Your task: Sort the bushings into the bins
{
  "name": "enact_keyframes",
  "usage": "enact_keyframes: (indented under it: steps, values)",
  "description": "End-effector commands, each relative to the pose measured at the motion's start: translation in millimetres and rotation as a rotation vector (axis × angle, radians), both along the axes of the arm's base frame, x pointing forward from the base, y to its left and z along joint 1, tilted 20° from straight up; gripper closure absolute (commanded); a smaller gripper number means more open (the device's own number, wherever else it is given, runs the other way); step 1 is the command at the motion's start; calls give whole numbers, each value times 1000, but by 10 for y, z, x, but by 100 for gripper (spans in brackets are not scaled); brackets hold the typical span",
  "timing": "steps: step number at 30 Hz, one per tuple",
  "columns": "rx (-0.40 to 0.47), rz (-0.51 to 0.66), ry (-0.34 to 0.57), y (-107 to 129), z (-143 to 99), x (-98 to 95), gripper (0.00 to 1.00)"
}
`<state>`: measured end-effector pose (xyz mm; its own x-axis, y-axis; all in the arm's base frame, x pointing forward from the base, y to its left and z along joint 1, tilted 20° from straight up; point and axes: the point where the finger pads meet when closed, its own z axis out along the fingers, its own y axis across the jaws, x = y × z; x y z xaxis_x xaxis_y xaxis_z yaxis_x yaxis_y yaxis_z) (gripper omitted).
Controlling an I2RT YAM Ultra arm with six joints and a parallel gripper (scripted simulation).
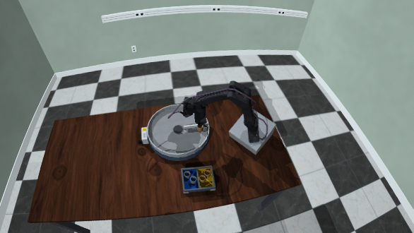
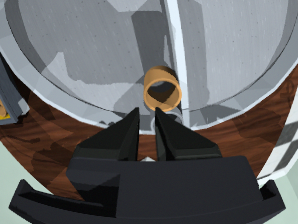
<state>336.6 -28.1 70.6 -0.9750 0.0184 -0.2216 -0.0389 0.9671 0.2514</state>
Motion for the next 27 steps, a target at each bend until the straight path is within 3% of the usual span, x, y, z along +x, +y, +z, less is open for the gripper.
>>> enact_keyframes:
  steps: [1, 27]
  values:
    - [-9, -13, -58, -89, 138, 116, 86]
    - [-7, -13, -51, -93, 137, 113, 86]
